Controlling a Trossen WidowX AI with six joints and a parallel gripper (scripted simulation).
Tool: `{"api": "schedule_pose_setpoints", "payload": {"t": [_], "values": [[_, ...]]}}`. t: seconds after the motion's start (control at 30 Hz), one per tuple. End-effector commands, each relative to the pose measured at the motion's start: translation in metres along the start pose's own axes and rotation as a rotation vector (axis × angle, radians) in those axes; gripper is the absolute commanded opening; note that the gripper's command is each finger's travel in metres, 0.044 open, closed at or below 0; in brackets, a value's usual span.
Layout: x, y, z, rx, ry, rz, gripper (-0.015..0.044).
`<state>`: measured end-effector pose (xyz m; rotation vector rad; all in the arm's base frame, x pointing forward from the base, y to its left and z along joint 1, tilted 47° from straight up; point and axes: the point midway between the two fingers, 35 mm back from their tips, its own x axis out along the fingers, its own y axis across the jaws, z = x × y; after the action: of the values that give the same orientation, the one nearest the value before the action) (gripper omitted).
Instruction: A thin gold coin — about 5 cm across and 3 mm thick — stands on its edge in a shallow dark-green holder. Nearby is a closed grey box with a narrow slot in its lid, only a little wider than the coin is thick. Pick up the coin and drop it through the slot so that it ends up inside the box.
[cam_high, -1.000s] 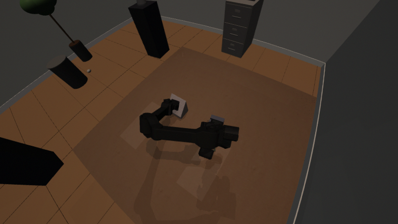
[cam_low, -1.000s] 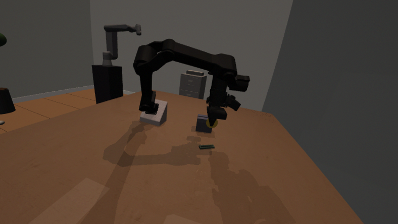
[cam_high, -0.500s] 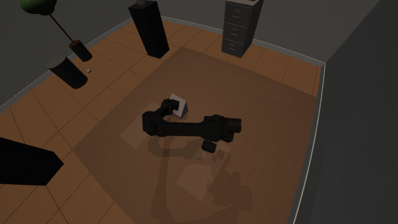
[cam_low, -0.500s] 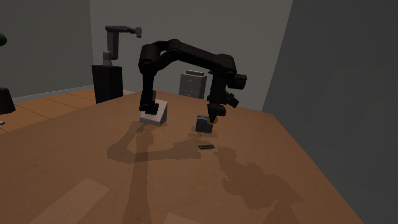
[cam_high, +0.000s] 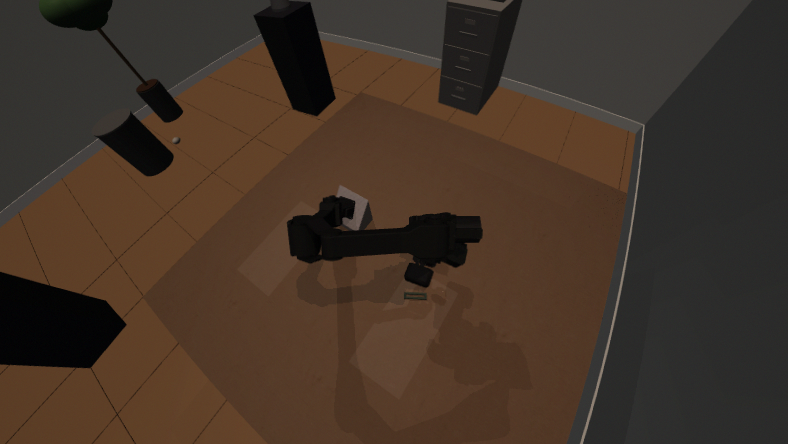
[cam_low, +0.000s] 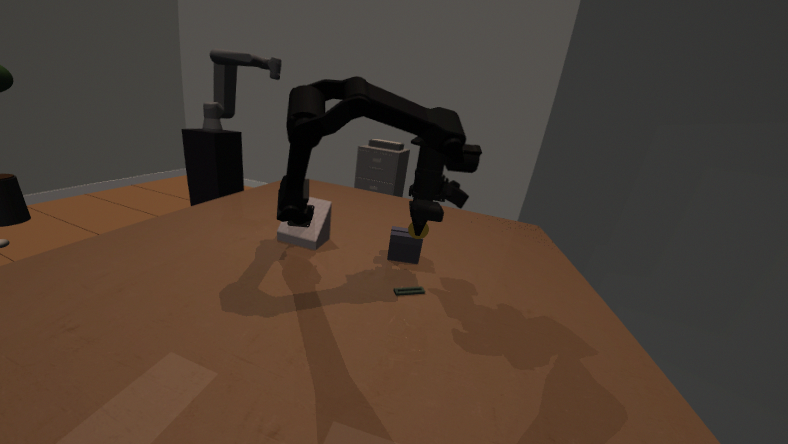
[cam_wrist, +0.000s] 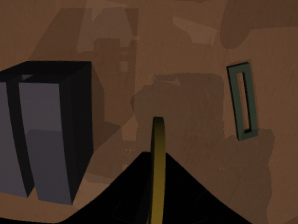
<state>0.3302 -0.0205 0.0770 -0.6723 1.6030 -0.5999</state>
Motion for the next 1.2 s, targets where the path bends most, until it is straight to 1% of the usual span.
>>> {"api": "schedule_pose_setpoints", "payload": {"t": [0.0,0.9,1.17], "values": [[-0.001,0.013,-0.001,0.002,-0.001,0.004,0.0000],[0.002,0.081,-0.018,0.004,0.003,-0.004,0.0000],[0.002,0.076,-0.016,0.000,0.003,-0.006,0.0000]]}}
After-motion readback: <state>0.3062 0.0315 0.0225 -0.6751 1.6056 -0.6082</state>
